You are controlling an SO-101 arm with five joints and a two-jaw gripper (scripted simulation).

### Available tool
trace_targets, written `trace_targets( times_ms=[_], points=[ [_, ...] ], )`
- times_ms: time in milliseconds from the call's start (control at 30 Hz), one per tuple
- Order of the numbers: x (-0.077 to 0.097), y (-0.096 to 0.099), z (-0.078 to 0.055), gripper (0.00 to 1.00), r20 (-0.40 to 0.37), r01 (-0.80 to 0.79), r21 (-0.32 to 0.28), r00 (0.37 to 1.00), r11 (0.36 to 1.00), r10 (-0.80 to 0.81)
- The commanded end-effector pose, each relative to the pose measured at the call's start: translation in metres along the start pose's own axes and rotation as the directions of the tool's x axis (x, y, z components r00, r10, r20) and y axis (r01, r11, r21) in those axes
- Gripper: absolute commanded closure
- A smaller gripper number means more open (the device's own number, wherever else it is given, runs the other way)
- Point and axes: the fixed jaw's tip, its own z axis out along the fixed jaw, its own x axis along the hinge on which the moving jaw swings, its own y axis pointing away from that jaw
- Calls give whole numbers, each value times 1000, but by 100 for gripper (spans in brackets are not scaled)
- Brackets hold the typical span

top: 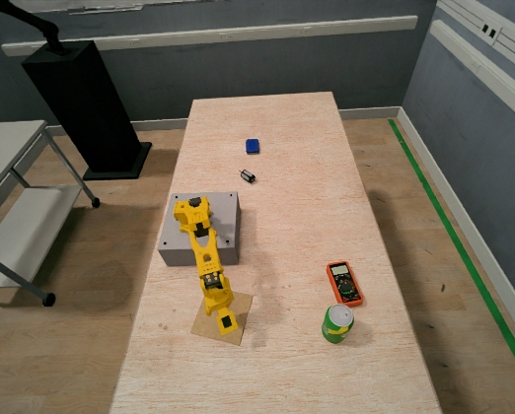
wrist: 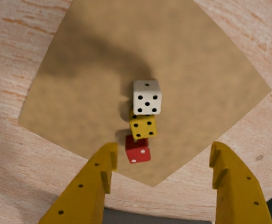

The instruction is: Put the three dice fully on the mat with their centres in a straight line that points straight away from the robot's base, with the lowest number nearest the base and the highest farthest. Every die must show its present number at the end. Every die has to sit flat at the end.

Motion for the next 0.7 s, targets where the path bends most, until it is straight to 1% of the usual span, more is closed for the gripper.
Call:
trace_targets(
  times_ms=[0, 467, 500, 667],
  points=[
    [2, 3, 3, 75, -19, -2, -3, 1000, 1000, 2],
    [2, 3, 3, 75, -19, -2, -3, 1000, 1000, 2],
    [2, 8, 3, 75, -24, 9, -3, 1000, 1000, -9],
    [2, 8, 3, 75, -24, 9, -3, 1000, 1000, -9]
  ],
)
